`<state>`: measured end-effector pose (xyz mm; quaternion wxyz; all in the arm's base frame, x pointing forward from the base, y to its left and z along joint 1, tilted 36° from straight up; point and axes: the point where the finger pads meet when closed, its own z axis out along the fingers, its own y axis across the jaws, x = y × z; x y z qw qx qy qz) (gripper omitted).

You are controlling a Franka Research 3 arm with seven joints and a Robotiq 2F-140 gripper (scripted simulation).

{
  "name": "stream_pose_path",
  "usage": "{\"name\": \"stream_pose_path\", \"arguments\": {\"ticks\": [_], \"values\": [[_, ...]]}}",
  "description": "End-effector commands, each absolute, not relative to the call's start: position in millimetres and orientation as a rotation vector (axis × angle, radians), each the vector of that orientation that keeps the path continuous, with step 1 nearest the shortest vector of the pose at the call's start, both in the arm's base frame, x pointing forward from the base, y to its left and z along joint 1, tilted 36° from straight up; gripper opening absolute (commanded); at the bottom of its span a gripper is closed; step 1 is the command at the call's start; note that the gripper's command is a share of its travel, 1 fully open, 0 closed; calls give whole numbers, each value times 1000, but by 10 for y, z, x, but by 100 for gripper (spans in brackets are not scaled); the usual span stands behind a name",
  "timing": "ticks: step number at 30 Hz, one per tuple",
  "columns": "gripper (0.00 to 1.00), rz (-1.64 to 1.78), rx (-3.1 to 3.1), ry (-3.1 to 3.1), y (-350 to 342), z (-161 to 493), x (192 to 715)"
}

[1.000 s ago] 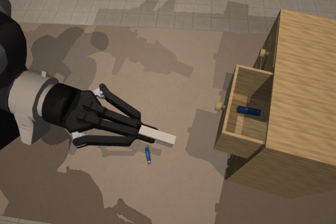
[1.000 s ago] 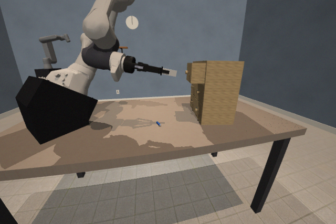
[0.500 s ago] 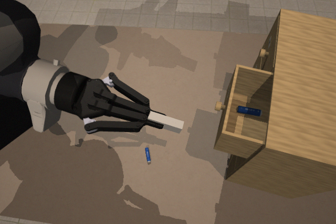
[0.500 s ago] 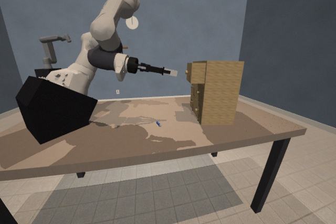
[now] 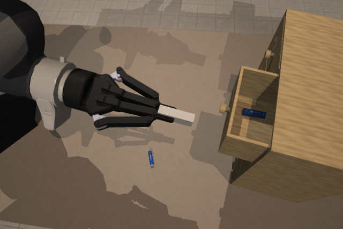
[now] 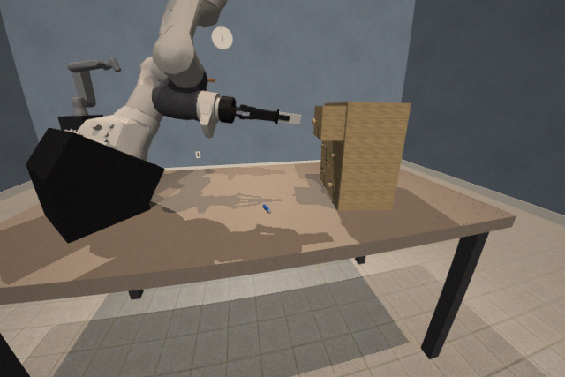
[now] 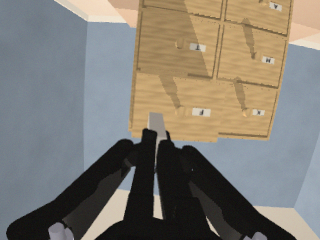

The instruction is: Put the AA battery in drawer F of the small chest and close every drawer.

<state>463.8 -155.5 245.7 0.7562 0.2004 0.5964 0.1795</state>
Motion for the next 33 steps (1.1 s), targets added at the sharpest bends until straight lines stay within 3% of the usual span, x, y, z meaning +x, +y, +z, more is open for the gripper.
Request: {"name": "stream_pose_path", "arguments": {"ticks": [1, 33], "values": [[0, 352, 449, 1357, -1491, 2426, 4627], [0, 352, 449, 1357, -1323, 2526, 4667]]}}
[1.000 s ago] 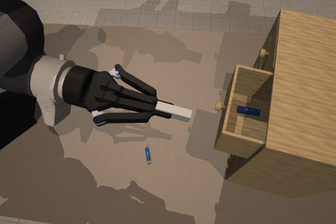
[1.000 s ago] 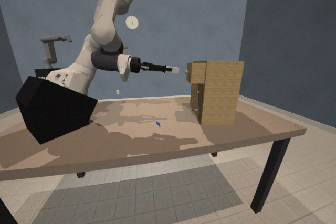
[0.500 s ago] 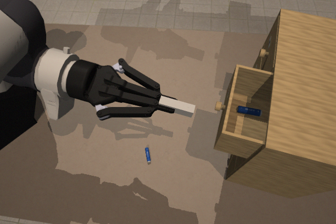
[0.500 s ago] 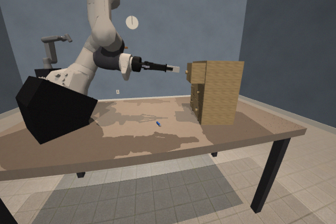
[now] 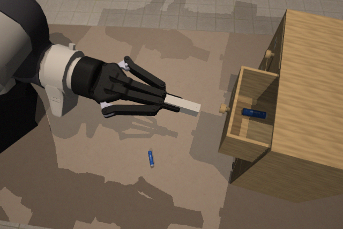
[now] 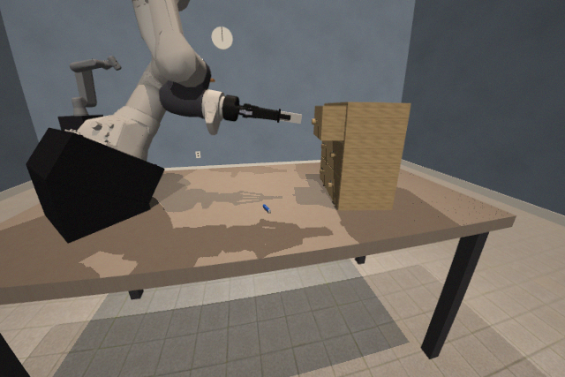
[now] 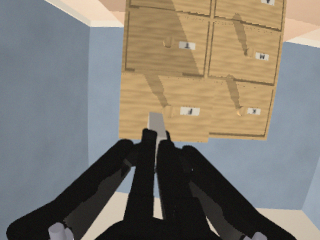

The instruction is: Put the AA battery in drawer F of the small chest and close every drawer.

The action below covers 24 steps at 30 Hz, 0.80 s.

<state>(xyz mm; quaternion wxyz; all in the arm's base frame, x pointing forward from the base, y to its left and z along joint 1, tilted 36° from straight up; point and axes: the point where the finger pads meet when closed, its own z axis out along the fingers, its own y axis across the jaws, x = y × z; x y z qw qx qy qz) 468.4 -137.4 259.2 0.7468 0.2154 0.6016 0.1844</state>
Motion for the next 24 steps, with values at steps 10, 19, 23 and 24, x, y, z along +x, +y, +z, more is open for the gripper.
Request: {"name": "stream_pose_path", "arguments": {"ticks": [10, 19, 23, 24], "values": [[0, 352, 449, 1357, -1270, 2558, 4680], [0, 352, 449, 1357, -1238, 2577, 4687], [0, 352, 449, 1357, -1221, 2587, 4691], [0, 352, 449, 1357, -1217, 2589, 4692]]}}
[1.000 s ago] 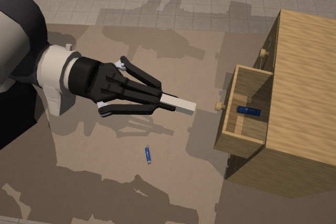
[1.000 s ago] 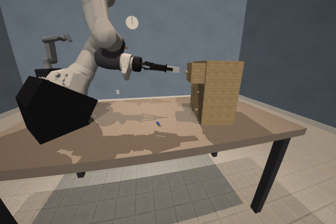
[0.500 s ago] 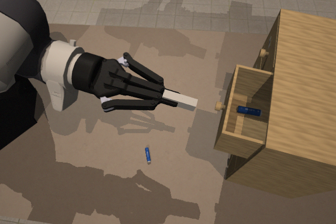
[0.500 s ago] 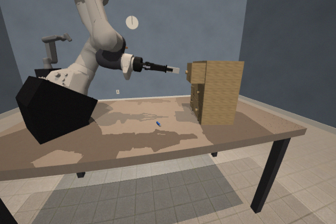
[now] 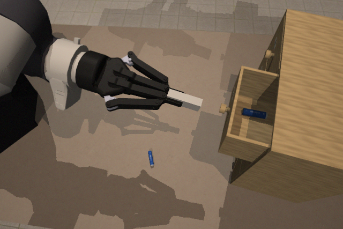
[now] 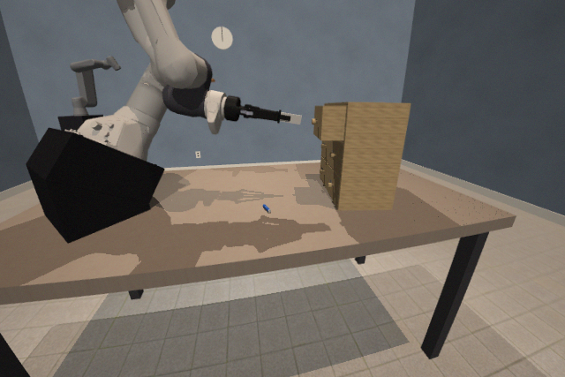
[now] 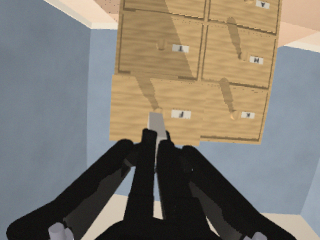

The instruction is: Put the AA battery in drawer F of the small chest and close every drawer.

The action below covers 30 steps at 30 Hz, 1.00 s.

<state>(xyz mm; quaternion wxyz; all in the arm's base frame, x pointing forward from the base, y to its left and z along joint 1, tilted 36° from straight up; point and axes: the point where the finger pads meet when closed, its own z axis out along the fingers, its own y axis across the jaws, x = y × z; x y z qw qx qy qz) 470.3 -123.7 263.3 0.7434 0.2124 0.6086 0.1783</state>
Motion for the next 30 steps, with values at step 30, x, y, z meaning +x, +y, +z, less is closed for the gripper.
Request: {"name": "stream_pose_path", "arguments": {"ticks": [30], "values": [[0, 352, 449, 1357, -1151, 2629, 4708]]}}
